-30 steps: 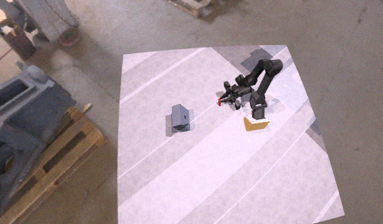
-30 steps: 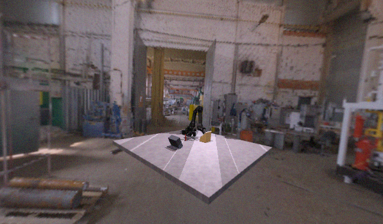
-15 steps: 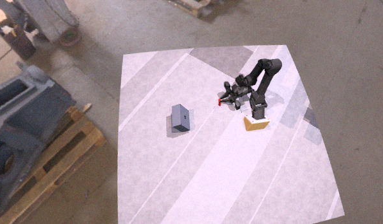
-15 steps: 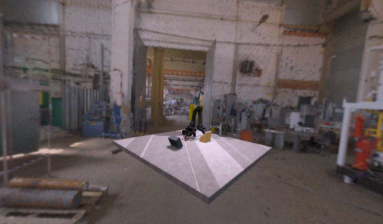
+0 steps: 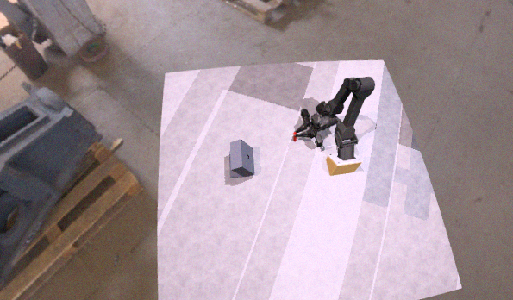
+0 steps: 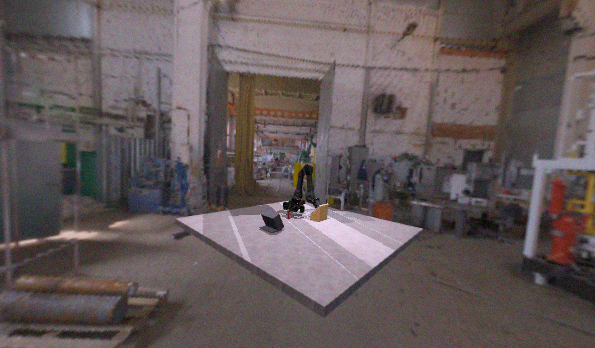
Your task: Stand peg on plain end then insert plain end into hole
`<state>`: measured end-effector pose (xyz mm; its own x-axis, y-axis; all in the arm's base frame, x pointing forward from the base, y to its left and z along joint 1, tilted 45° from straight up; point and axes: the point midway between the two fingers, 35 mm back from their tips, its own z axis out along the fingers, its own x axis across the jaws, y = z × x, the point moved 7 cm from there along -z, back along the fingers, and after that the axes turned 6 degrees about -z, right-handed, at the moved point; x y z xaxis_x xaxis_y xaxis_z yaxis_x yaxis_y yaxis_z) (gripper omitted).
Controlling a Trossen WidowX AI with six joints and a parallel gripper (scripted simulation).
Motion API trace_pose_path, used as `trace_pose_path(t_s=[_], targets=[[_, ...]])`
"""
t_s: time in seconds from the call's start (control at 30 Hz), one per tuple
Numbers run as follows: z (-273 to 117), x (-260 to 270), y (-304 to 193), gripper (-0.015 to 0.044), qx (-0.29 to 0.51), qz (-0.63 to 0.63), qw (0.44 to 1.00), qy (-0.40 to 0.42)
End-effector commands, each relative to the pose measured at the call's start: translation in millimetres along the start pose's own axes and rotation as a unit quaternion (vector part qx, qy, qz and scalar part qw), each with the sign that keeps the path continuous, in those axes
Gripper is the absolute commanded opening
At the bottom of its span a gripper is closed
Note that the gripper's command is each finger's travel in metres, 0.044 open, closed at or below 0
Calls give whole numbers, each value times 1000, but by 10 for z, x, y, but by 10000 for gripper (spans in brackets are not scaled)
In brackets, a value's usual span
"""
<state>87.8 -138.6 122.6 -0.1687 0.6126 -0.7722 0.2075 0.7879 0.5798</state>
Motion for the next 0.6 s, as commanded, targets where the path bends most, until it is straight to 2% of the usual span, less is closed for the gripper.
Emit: trace_pose_path(t_s=[0.0,0.57], targets=[[-10,1,-24,49,1,0,1000,0],[-36,19,-62,49,-16,-7,1000,-3]])
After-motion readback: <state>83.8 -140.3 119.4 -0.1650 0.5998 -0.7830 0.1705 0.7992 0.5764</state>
